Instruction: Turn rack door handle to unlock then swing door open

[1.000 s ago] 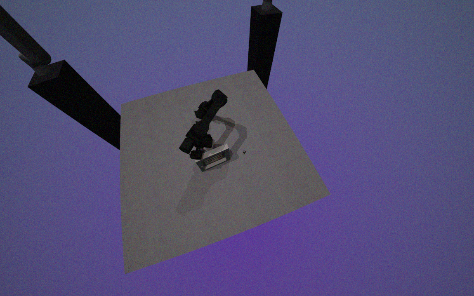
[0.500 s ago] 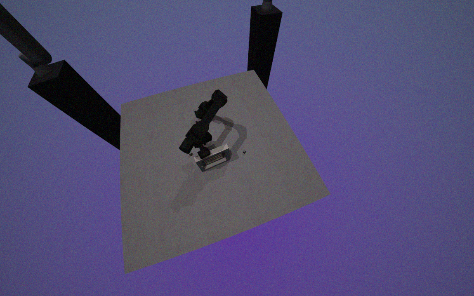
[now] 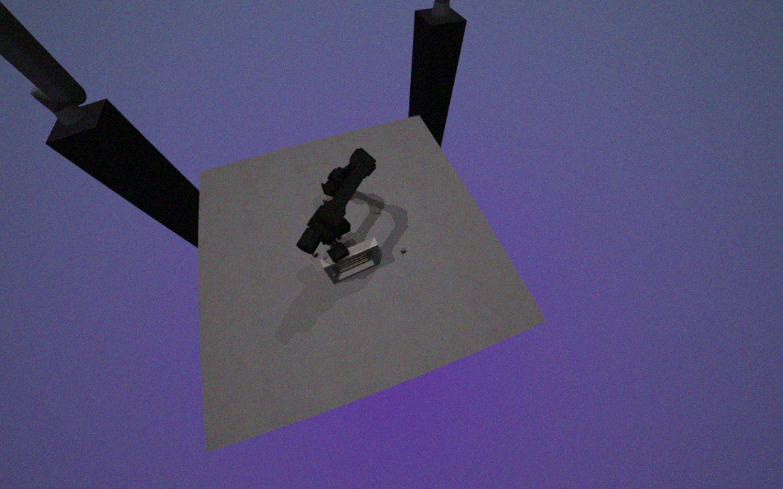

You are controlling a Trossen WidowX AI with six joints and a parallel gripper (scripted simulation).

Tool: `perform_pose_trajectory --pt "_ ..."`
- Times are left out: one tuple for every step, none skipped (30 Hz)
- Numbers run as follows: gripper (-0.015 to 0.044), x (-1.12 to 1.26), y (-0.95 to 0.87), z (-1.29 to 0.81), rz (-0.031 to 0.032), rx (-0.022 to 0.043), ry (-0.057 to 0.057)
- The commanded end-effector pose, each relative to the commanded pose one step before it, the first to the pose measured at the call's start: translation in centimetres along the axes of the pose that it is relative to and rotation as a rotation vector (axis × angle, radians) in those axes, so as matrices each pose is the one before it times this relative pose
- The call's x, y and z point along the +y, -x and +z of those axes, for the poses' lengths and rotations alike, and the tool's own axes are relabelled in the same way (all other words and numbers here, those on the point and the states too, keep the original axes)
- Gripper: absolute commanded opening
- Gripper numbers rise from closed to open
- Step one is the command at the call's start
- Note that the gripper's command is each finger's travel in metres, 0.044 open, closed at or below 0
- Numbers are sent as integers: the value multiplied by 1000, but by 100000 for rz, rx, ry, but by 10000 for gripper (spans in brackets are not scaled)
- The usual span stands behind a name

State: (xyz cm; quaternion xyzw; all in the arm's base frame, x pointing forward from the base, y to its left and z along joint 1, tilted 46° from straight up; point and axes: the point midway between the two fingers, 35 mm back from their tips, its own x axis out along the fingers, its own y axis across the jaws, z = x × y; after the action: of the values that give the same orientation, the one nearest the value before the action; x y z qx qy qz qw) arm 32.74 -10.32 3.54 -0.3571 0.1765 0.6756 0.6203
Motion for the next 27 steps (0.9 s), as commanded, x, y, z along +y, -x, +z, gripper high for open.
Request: perform_pose_trajectory --pt "247 -257 -206 187 -81 -420 1163" --pt "241 0 0 0 0 0 0" --pt "234 0 0 0 0 0 0" --pt "227 0 0 0 0 0 0" --pt "221 0 0 0 0 0 0" --pt "214 0 0 0 0 0 0" --pt "207 0 0 0 0 0 0" --pt "201 0 0 0 0 0 0" --pt "194 0 0 0 0 0 0" --pt "187 0 0 0 0 0 0" --pt "181 0 0 0 0 0 0" --pt "174 0 0 0 0 0 0" --pt "167 0 0 0 0 0 0" --pt "161 0 0 0 0 0 0" --pt "154 0 0 0 0 0 0" --pt "147 0 0 0 0 0 0" --pt "141 0 0 0 0 0 0" --pt "134 0 0 0 0 0 0" --pt "127 0 0 0 0 0 0" --pt "121 0 0 0 0 0 0" --pt "114 0 0 0 0 0 0" --pt "107 0 0 0 0 0 0" --pt "101 0 0 0 0 0 0" --pt "94 0 0 0 0 0 0" --pt "87 0 0 0 0 0 0" --pt "81 0 0 0 0 0 0" --pt "74 0 0 0 0 0 0"
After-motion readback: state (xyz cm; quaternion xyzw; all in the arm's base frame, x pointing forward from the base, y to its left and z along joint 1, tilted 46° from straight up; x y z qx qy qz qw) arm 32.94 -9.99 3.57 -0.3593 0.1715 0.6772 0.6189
